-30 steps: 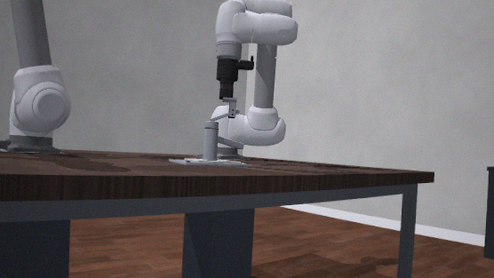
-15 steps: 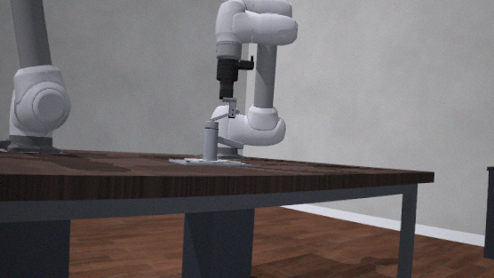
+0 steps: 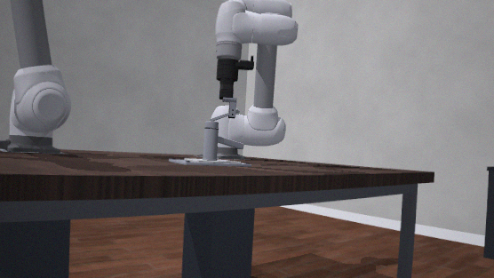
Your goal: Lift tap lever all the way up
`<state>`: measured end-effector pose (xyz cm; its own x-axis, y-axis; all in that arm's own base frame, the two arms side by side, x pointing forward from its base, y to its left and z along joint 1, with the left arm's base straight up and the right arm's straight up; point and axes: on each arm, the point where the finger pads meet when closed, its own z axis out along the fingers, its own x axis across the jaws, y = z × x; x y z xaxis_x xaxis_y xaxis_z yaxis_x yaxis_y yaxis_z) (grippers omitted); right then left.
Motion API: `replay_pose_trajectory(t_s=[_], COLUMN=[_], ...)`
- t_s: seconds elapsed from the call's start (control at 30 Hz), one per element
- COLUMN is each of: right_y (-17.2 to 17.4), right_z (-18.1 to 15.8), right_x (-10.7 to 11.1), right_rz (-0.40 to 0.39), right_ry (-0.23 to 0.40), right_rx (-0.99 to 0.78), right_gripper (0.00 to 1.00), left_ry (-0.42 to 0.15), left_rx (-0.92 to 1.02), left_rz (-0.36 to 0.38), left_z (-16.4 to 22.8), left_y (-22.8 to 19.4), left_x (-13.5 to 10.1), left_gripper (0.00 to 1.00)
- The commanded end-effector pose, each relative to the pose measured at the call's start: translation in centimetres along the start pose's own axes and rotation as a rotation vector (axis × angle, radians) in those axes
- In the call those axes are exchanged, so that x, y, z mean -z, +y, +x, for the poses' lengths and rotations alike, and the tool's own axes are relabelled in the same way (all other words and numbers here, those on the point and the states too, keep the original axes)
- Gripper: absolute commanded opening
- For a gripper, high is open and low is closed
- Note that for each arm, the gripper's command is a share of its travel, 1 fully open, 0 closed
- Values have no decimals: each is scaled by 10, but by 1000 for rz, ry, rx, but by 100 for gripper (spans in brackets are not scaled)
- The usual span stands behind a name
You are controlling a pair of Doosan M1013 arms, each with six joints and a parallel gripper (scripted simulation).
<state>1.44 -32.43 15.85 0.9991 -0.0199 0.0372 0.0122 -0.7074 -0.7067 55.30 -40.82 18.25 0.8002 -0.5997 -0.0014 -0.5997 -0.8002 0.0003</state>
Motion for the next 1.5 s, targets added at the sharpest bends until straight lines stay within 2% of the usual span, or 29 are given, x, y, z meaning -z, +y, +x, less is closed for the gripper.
replay_pose_trajectory(t_s=[0.0, 0.6, 0.97, 1.47], right_y=[0, 0, 0, 0], right_z=[0, 0, 0, 0], right_x=[0, 0, 0, 0], right_rz=[-1, -1, -1, -1], right_ry=[0, 0, 0, 0], right_rx=[0, 0, 0, 0], right_gripper=[100, 100, 100, 100], left_ry=[1, 1, 1, 1], left_rx=[0, 0, 0, 0], left_rz=[0, 0, 0, 0], left_z=[0, 0, 0, 0], left_y=[0, 0, 0, 0], left_x=[1, 2, 13, 54], left_gripper=[100, 100, 100, 100])
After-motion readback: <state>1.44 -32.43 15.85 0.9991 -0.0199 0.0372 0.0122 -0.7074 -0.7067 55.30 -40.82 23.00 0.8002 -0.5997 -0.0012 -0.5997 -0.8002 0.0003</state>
